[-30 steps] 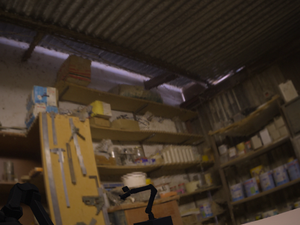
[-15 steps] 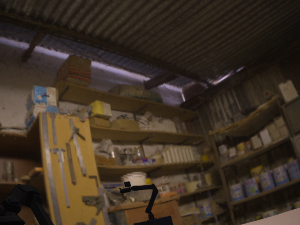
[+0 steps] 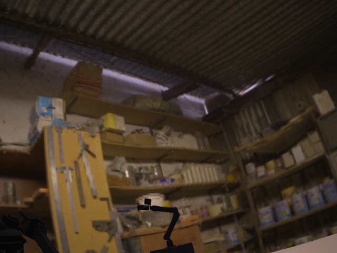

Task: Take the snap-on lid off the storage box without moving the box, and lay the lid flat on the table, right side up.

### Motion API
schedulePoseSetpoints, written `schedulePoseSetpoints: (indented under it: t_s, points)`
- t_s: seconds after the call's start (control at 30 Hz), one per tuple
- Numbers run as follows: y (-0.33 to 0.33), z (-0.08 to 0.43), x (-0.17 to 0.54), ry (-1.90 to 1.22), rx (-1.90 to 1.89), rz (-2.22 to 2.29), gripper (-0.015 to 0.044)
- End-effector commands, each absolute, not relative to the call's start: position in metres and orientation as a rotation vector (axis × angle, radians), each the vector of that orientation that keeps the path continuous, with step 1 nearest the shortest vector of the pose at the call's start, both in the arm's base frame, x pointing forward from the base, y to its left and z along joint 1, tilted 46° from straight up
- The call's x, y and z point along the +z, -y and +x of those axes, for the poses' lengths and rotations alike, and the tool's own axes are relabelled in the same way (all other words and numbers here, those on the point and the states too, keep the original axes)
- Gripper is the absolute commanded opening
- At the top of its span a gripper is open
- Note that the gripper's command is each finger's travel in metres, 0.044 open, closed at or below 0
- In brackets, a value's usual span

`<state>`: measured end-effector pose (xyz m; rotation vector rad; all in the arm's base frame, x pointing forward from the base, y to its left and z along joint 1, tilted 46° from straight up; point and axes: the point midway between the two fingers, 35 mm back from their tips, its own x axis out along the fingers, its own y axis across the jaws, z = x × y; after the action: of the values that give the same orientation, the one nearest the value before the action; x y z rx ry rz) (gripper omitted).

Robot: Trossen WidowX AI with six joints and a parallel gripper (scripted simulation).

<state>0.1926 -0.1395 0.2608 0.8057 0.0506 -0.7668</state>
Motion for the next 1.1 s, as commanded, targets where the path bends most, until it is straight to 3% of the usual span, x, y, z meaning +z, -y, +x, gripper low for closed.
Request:
schedulePoseSetpoints:
  t_s: [0.0,1.07]
  points:
    - [0.132,0.189,0.271,-0.04,-0.766,0.807,0.044]
    - [0.115,0.182,0.28,-0.042,-0.766,0.808,0.044]
